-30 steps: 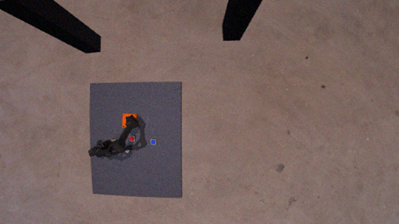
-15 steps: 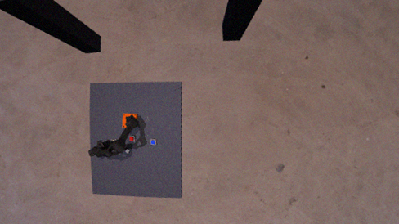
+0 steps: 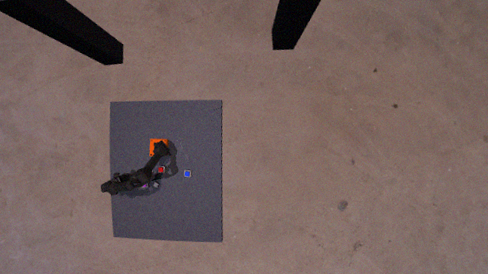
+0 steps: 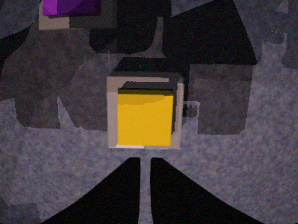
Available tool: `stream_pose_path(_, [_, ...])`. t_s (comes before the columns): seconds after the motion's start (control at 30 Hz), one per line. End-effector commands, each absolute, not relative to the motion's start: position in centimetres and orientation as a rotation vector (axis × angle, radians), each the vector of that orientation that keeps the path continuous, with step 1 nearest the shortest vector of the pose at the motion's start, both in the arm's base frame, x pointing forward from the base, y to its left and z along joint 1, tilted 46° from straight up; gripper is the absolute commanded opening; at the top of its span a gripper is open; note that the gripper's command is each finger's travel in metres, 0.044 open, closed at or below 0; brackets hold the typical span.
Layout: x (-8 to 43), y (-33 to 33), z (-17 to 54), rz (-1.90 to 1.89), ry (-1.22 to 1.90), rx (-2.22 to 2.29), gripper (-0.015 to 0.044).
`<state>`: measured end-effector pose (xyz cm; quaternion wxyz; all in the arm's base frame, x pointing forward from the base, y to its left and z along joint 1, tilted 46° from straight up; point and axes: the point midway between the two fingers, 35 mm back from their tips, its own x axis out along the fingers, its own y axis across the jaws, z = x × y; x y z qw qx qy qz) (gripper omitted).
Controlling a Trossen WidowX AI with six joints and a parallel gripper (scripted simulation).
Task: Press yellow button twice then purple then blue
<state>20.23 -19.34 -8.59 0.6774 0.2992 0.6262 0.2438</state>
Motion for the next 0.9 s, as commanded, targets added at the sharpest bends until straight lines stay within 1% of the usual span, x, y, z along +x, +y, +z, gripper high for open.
stream_pose_path(0.0, [19.9,-21.6,-6.2,0.537,1.402,0.652,0.002])
stream_pose_path(0.13, [20.2,-21.6,-6.1,0.537,1.402,0.652,0.002])
stream_pose_path(0.33, [27.7,-19.2,-2.7,0.541,1.397,0.654,0.002])
stream_pose_path(0.57, [28.0,-18.9,-2.8,0.542,1.396,0.654,0.002])
stream_pose_path(0.73, [28.7,-14.9,-6.8,0.544,1.394,0.655,0.002])
stream_pose_path(0.87, [28.7,-14.7,-7.0,0.544,1.394,0.655,0.002])
